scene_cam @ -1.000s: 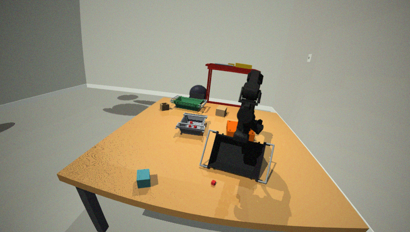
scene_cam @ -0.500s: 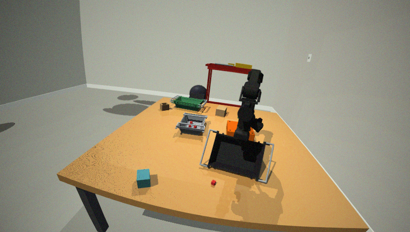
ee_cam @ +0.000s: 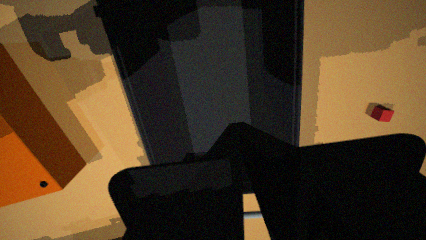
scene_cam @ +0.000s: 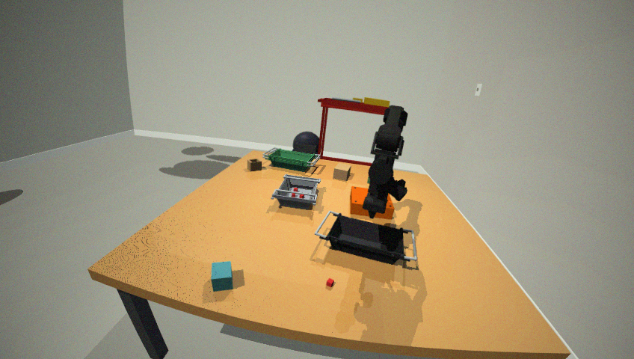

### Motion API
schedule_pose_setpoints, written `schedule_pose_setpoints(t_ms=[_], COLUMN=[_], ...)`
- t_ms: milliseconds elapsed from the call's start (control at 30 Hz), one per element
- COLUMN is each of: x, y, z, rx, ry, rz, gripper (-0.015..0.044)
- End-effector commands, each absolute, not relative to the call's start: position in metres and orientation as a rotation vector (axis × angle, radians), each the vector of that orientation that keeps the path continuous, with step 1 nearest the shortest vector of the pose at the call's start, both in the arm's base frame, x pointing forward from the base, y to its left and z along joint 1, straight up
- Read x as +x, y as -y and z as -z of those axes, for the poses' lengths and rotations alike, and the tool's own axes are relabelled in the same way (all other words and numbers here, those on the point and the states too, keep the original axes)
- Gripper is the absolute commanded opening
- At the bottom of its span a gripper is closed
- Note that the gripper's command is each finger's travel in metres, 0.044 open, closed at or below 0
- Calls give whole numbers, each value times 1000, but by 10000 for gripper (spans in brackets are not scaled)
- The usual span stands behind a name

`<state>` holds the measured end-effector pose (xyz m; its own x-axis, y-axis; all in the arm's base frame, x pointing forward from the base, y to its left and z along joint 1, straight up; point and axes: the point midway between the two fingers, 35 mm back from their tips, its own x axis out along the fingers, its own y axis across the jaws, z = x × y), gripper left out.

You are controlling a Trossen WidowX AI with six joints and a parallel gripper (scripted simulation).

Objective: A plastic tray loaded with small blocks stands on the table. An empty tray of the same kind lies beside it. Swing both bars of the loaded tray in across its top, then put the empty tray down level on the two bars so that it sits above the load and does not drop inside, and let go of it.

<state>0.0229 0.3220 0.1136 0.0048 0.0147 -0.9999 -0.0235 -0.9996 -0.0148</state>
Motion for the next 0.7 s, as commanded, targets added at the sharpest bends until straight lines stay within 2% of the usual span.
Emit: schedule_pose_setpoints(t_ms=[0, 233, 667], x=[23, 22, 23], y=[-319, -321, -322], z=[-121, -163, -149], rx=[-2207, -2207, -2207], ry=[6, 6, -6], rz=[-2193, -2193, -2196], gripper=[0, 0, 0])
